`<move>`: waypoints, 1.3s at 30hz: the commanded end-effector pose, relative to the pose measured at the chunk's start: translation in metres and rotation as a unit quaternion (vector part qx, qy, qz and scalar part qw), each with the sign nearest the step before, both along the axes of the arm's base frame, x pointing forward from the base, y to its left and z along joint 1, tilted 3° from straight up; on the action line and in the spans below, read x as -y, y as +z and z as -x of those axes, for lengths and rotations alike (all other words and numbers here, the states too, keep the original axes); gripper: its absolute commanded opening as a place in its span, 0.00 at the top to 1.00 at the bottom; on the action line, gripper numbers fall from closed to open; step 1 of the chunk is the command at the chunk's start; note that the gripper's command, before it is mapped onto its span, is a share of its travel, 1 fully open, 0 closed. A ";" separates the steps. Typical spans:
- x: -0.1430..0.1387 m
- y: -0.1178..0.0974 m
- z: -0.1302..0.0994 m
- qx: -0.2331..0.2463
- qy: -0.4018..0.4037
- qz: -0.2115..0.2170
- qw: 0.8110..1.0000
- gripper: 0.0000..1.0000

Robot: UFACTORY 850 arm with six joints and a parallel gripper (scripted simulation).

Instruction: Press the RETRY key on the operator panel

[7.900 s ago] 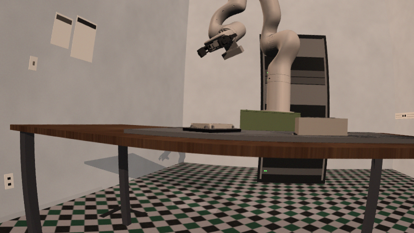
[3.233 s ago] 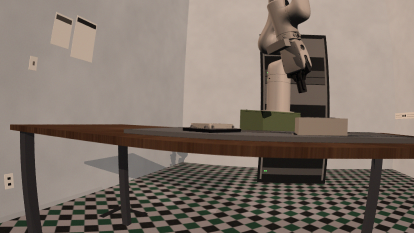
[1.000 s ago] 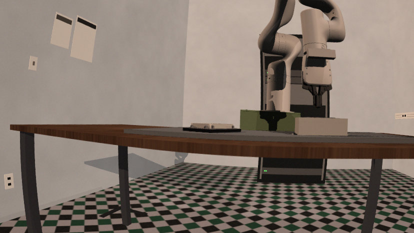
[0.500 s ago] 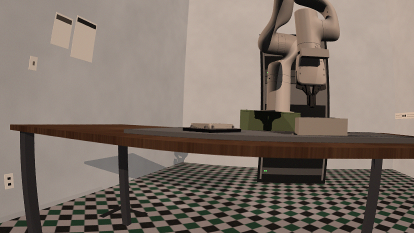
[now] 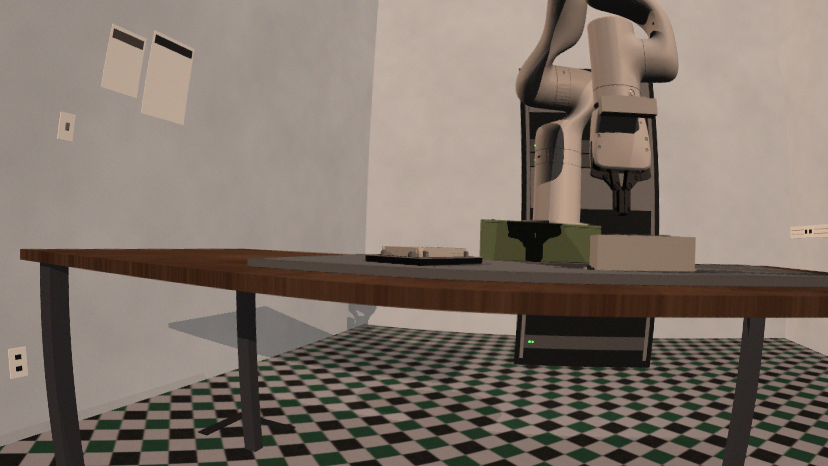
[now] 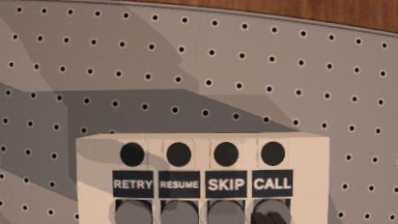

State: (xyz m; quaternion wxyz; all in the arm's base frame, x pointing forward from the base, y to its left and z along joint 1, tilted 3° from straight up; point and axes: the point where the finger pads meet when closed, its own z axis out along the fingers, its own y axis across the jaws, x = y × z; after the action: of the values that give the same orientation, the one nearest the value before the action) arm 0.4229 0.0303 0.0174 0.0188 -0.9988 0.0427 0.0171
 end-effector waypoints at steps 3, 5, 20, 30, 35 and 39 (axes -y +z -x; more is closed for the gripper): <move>0.000 0.000 -0.001 0.001 0.000 0.000 1.000 1.00; 0.000 0.000 -0.001 0.001 0.000 0.000 1.000 1.00; 0.000 0.000 -0.001 0.001 0.000 0.000 1.000 1.00; 0.000 0.000 -0.001 0.001 0.000 0.000 1.000 1.00; 0.000 0.000 -0.001 0.001 0.000 0.000 1.000 1.00; -0.009 0.004 -0.001 0.001 0.000 0.000 1.000 1.00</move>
State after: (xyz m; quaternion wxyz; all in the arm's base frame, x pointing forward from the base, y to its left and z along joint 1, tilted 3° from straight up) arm 0.4228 0.0311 0.0177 0.0188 -0.9988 0.0429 0.0172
